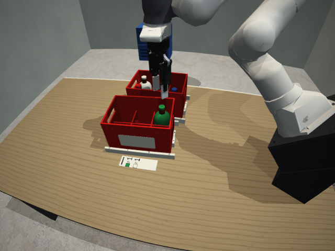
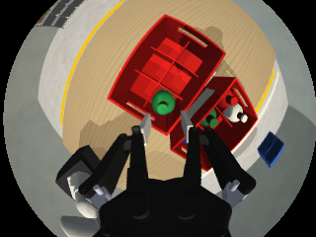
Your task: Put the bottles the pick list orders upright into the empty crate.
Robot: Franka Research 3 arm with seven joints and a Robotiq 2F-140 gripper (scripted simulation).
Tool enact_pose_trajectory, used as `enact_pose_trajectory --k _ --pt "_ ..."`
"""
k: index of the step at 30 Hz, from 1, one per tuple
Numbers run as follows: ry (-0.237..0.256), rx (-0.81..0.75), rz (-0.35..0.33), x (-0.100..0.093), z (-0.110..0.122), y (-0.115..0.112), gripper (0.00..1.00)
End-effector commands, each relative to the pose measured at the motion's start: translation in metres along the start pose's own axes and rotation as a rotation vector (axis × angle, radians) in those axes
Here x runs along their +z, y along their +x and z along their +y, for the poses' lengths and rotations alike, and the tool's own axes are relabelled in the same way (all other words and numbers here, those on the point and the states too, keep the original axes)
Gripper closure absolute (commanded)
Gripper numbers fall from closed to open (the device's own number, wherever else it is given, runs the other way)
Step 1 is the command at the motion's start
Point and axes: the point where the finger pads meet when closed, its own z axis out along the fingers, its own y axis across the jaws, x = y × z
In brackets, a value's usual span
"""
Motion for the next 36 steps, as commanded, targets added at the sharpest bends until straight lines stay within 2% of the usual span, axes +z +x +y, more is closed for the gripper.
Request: enact_pose_trajectory --k 1,10,12,27,29,36 --pt "-0.003 -0.019 -0.002 -0.001 0.015 -0.005 0.62" --pt "-0.003 -0.019 -0.002 -0.001 0.059 -0.012 0.62" --pt "-0.003 -0.019 -0.002 -0.001 0.059 -0.012 0.62" --pt "-0.003 -0.019 -0.002 -0.001 0.133 -0.026 0.62" --pt "-0.003 -0.019 -0.002 -0.001 0.133 -0.026 0.62" --pt "-0.003 -0.019 -0.002 -0.001 0.167 -0.032 0.62"
